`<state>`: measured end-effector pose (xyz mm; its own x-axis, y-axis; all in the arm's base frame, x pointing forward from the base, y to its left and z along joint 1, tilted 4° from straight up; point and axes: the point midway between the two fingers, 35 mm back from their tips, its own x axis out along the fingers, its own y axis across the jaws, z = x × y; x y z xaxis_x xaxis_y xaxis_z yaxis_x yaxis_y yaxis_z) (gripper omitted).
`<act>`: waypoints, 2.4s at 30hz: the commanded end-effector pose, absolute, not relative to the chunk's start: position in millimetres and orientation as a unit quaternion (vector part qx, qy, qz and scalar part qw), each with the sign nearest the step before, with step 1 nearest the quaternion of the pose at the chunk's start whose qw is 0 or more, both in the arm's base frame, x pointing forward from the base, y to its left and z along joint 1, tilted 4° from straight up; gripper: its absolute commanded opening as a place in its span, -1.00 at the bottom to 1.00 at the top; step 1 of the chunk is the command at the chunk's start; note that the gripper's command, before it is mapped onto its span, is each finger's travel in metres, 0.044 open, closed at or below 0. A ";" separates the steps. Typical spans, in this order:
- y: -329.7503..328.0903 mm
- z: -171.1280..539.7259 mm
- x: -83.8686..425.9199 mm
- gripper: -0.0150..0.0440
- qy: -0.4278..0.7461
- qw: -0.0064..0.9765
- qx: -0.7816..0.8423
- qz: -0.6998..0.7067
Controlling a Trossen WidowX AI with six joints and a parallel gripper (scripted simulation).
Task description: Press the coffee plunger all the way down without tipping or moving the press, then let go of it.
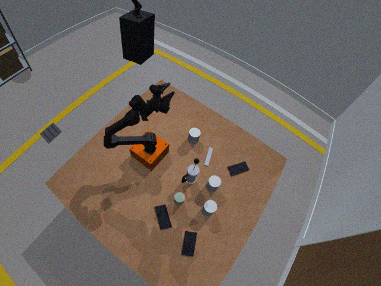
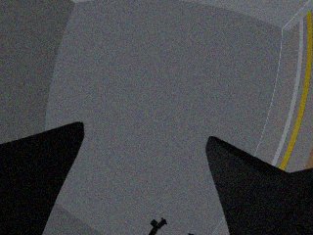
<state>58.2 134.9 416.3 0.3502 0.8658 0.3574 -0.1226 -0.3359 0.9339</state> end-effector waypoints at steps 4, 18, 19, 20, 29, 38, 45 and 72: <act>138.2 407.5 82.0 1.00 0.253 0.566 0.634 0.462; 79.9 312.5 230.4 1.00 0.172 0.929 0.291 0.153; 73.9 306.8 235.5 1.00 0.177 0.937 0.267 0.138; 67.8 301.0 240.2 1.00 0.183 0.945 0.242 0.123; 4.5 248.0 267.5 1.00 0.276 0.961 0.019 0.012; -1.3 204.8 268.0 1.00 0.285 0.959 0.004 0.003; -3.6 184.4 268.6 1.00 0.285 0.959 0.005 -0.002; -3.1 162.9 301.3 1.00 0.283 0.959 0.005 -0.002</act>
<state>298.6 -2.7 168.3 0.8450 0.0029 -0.5348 0.0043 0.9999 0.0123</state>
